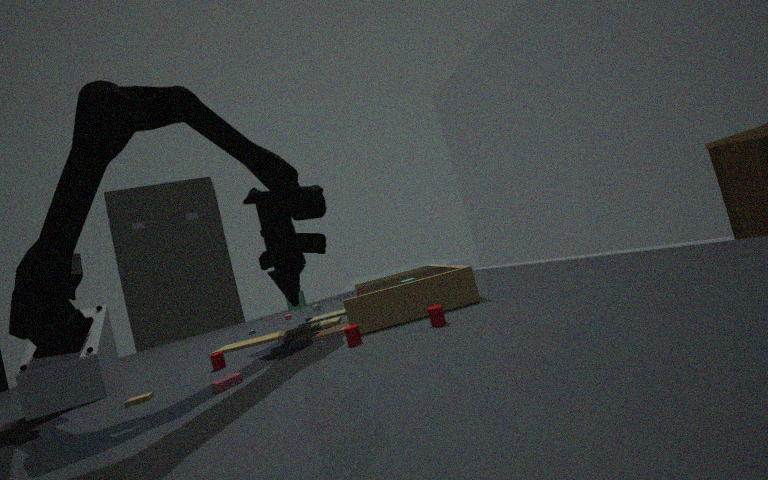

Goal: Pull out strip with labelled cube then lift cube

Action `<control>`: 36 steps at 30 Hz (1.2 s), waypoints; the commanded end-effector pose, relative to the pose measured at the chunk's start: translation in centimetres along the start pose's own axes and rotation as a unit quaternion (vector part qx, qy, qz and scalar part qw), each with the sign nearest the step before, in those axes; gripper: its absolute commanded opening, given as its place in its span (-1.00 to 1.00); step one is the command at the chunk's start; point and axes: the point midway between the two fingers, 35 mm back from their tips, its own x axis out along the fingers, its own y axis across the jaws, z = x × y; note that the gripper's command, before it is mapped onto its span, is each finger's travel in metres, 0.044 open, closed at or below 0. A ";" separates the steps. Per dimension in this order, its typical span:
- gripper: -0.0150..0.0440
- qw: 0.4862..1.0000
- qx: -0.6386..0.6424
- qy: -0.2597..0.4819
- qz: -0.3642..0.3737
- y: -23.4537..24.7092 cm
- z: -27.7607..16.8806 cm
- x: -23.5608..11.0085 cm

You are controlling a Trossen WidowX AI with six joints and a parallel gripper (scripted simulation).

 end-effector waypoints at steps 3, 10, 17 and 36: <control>-0.49 1.000 0.003 0.003 0.001 -0.2 -1.2 -0.3; -0.49 1.000 0.002 0.003 0.001 -0.6 -3.7 -0.3; -0.49 1.000 0.002 0.004 0.001 -1.0 -5.7 -0.2; -0.49 1.000 0.002 0.004 0.002 -1.0 -5.7 -3.8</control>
